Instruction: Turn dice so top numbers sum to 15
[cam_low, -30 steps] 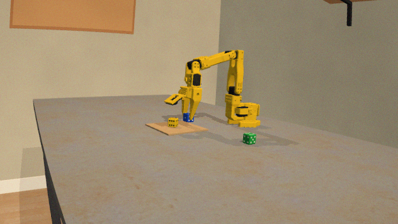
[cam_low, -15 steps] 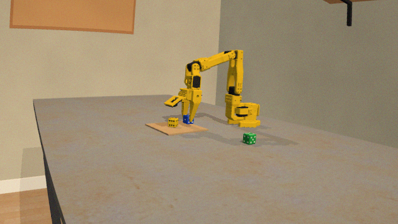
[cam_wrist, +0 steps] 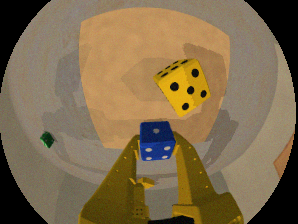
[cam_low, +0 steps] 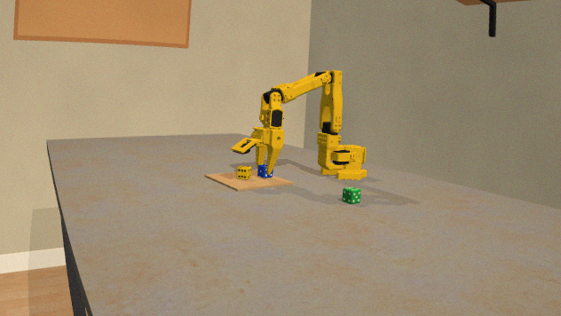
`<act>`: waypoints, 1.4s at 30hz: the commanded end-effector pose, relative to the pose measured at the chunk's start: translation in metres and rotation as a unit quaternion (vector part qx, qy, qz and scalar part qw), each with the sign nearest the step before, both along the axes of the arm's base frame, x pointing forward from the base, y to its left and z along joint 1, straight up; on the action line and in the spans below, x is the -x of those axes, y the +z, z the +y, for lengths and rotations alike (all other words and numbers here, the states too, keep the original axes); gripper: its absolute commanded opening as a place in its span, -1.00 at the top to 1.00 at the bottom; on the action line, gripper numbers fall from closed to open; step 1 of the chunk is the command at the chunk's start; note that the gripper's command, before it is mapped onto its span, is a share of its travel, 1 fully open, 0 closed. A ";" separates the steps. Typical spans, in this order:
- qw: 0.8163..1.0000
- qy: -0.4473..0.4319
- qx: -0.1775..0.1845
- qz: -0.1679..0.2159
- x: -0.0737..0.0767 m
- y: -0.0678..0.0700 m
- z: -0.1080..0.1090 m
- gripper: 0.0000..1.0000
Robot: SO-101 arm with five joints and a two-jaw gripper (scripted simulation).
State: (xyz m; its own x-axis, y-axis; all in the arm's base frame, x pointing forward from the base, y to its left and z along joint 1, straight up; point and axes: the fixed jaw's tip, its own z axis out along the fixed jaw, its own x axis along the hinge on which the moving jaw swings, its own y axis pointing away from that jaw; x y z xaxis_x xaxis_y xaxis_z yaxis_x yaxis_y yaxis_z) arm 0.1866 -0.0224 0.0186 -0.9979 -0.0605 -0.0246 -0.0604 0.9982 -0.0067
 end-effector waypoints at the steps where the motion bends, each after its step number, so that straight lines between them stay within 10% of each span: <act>1: 1.000 -0.008 0.001 -0.013 -0.003 0.002 -0.002 1.00; 42: 1.000 -0.008 0.001 -0.013 -0.003 0.002 -0.002 0.39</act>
State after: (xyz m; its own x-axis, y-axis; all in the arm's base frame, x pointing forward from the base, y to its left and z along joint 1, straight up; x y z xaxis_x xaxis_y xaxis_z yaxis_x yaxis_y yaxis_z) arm 0.1869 -0.0224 0.0185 -0.9978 -0.0605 -0.0258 -0.0603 0.9982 -0.0069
